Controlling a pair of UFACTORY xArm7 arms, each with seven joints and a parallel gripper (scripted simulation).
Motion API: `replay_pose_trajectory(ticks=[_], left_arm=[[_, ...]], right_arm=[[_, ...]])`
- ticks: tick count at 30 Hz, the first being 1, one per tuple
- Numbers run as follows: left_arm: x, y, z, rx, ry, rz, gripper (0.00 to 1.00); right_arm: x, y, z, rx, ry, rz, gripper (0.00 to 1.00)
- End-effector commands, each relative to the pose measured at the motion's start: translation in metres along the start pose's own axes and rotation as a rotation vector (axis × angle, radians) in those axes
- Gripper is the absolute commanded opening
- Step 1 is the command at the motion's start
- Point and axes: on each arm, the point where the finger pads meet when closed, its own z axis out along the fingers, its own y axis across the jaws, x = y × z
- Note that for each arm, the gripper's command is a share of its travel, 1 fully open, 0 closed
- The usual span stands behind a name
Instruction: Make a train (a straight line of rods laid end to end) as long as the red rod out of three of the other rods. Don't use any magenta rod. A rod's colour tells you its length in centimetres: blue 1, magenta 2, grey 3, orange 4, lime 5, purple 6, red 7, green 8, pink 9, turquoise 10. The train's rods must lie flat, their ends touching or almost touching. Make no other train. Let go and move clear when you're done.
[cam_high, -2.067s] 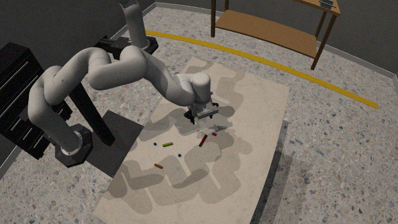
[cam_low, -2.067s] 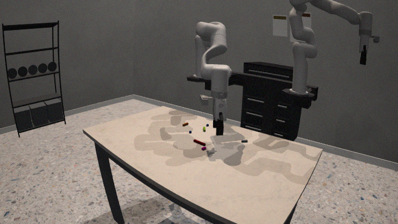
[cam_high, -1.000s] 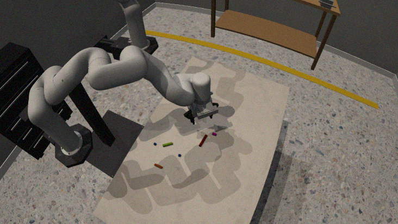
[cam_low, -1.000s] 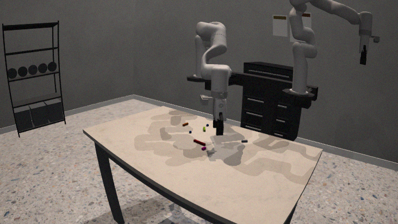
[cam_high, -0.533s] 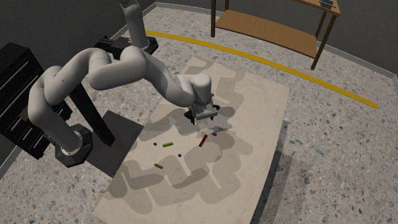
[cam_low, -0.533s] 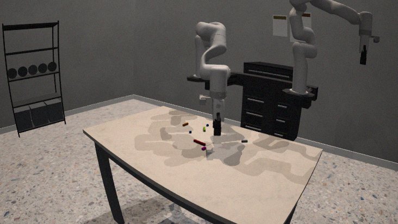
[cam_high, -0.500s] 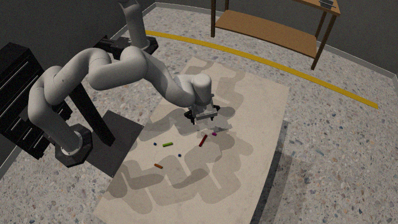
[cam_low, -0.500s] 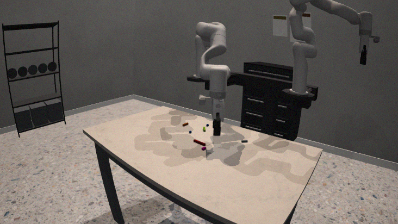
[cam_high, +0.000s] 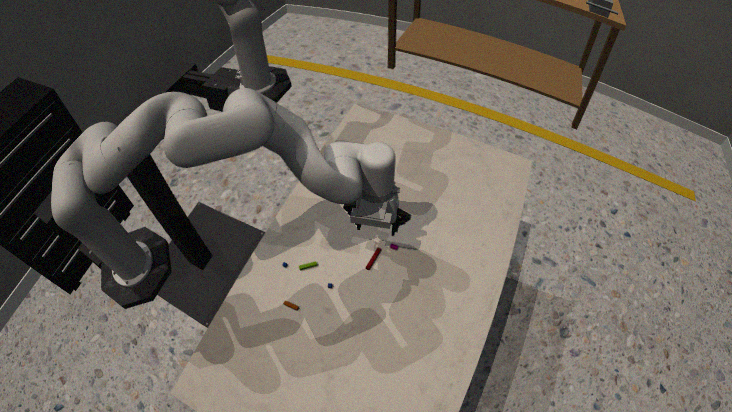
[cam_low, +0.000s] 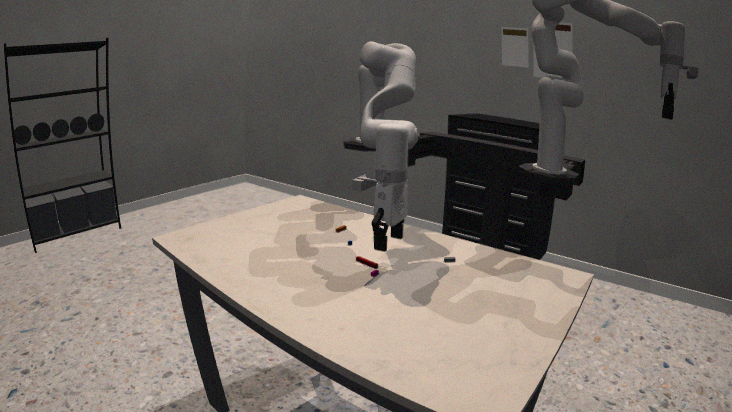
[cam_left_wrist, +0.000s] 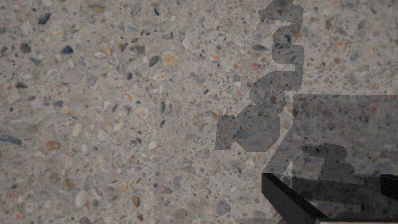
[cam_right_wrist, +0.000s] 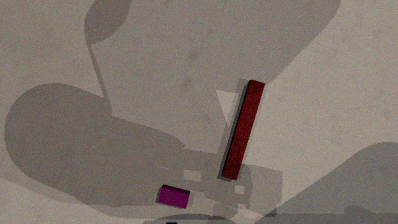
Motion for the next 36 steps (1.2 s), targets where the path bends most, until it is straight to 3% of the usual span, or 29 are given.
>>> replay_pose_trajectory(ticks=[1, 15, 17, 18, 32, 34, 36], left_arm=[[0.001, 0.000, -0.002, -0.001, 0.005, 0.000, 1.00], [0.001, 0.000, -0.002, -0.001, 0.005, 0.000, 1.00], [0.001, 0.000, -0.002, -0.001, 0.005, 0.000, 1.00], [0.001, 0.000, -0.002, -0.001, 0.005, 0.000, 1.00], [0.001, 0.000, -0.002, -0.001, 0.005, 0.000, 1.00], [0.001, 0.000, -0.002, -0.001, 0.005, 0.000, 1.00], [0.001, 0.000, -0.002, -0.001, 0.005, 0.000, 1.00]], right_arm=[[0.004, -0.007, -0.002, 0.002, 0.009, 0.161, 1.00], [0.016, -0.021, -0.002, 0.004, 0.010, 0.594, 1.00], [0.016, -0.021, -0.002, 0.004, 0.010, 0.594, 1.00], [0.018, -0.024, -0.002, 0.004, 0.010, 0.687, 1.00], [0.026, -0.035, -0.003, 0.006, 0.005, 1.113, 1.00], [0.026, -0.035, -0.003, 0.006, 0.005, 1.113, 1.00], [0.028, -0.038, -0.004, 0.007, 0.003, 1.228, 1.00]])
